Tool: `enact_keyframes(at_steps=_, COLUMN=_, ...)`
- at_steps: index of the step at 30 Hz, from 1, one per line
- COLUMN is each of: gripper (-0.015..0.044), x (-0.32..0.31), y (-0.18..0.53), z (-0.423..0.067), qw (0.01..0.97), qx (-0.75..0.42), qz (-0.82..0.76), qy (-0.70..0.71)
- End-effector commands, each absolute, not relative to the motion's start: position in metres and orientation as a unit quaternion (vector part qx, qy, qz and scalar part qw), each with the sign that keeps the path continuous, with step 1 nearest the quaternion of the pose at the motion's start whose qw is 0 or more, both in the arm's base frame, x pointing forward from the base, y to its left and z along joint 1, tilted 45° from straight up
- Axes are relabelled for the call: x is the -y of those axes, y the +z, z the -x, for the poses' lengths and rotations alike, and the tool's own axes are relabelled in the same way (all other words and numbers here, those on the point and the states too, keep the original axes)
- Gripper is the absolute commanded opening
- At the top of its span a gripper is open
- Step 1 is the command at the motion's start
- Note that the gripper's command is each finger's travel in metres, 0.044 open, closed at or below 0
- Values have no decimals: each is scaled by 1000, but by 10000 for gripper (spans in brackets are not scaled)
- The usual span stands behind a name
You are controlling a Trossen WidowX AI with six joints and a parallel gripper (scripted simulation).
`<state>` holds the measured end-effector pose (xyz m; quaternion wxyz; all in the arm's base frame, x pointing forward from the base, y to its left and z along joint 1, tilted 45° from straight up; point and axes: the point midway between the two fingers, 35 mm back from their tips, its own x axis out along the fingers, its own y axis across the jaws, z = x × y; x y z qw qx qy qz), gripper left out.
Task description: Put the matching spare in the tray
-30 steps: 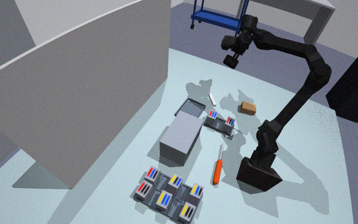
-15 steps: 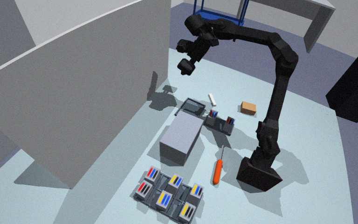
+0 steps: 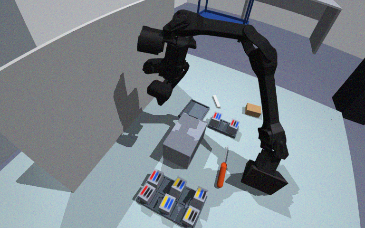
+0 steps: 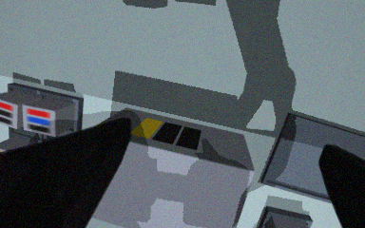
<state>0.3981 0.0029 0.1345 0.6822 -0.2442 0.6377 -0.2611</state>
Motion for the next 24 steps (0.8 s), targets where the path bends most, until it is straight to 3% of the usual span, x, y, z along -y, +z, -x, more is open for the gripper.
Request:
enact_keyframes(at_steps=1, gripper=440, x=-39, y=113, z=-386, qw=656, qx=-658, qz=244, qy=-276)
enact_keyframes(at_steps=24, gripper=440, x=-43, y=109, z=-385, qw=656, qx=-659, qz=249, qy=-271)
